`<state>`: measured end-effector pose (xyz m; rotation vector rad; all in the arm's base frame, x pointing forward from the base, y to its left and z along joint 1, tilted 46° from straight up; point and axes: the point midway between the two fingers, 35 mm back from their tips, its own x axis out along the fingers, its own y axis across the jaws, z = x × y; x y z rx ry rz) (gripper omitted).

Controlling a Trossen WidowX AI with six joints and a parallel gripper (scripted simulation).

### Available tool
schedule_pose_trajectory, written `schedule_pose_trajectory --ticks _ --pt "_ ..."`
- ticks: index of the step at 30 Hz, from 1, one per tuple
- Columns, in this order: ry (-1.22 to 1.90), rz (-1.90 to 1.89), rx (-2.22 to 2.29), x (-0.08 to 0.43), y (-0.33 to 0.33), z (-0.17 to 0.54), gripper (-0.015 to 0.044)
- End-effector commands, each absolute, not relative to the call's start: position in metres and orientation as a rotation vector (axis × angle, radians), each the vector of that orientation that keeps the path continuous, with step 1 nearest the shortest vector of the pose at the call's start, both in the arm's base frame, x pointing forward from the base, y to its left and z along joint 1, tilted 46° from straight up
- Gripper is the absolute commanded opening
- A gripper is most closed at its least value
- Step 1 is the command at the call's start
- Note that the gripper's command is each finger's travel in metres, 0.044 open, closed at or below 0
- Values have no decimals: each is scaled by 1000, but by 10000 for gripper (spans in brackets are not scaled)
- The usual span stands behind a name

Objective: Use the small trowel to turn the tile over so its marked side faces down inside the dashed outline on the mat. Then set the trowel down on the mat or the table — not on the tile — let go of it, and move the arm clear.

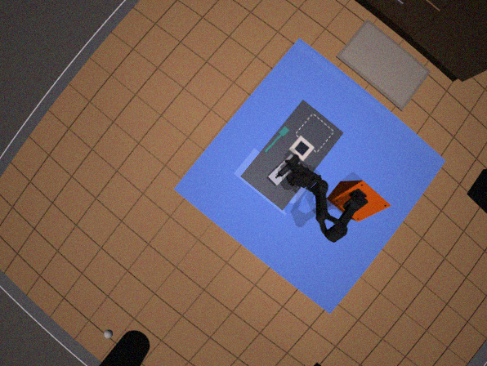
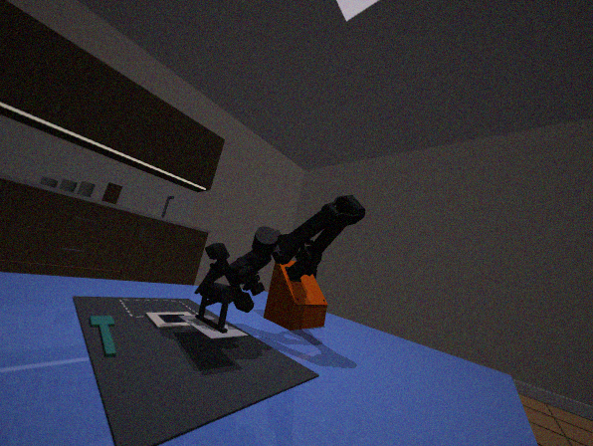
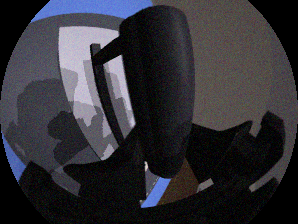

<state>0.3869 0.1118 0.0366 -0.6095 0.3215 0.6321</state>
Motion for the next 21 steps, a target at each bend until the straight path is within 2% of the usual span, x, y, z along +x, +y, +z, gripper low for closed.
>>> schedule_pose_trajectory --ticks 1,21 --pt "251 650 -631 386 104 31 0" --pt "237 655 -635 386 120 14 0"
